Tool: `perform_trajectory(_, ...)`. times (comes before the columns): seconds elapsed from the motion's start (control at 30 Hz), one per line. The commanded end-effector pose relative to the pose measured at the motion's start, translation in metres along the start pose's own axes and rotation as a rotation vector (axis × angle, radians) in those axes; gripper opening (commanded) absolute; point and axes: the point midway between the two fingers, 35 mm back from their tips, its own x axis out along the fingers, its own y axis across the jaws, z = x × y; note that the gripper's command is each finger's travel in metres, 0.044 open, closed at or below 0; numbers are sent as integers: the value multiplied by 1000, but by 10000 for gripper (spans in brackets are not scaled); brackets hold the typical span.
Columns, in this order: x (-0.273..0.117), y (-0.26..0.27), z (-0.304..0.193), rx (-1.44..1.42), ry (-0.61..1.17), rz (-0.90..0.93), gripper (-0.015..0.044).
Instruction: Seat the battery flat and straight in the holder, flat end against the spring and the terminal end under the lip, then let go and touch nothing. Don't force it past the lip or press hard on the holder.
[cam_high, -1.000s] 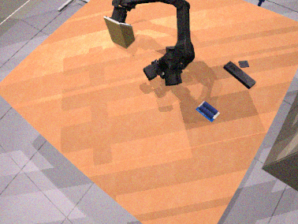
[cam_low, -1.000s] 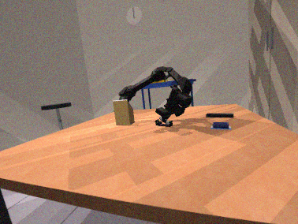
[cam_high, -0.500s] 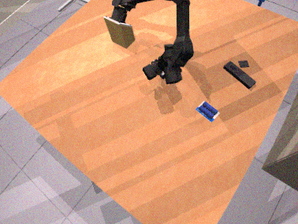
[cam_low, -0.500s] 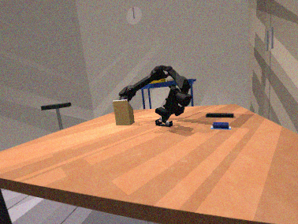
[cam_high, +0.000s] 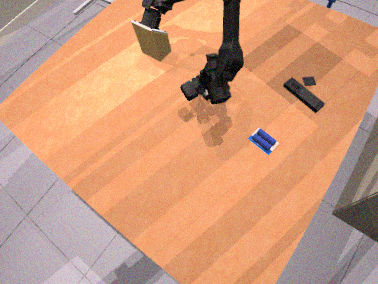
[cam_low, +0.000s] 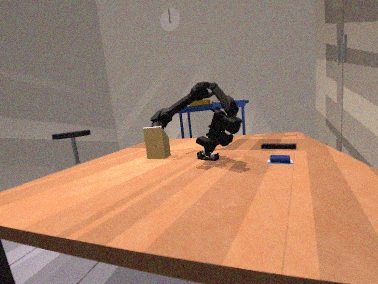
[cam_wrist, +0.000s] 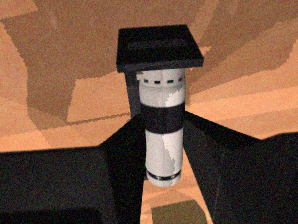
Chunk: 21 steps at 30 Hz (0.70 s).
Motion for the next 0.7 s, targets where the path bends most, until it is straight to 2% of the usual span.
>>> perform_trajectory(0.0,1,-1,4,-5,-29,-2,74)
perform_trajectory(0.67,5,-2,4,-1,-107,-11,74)
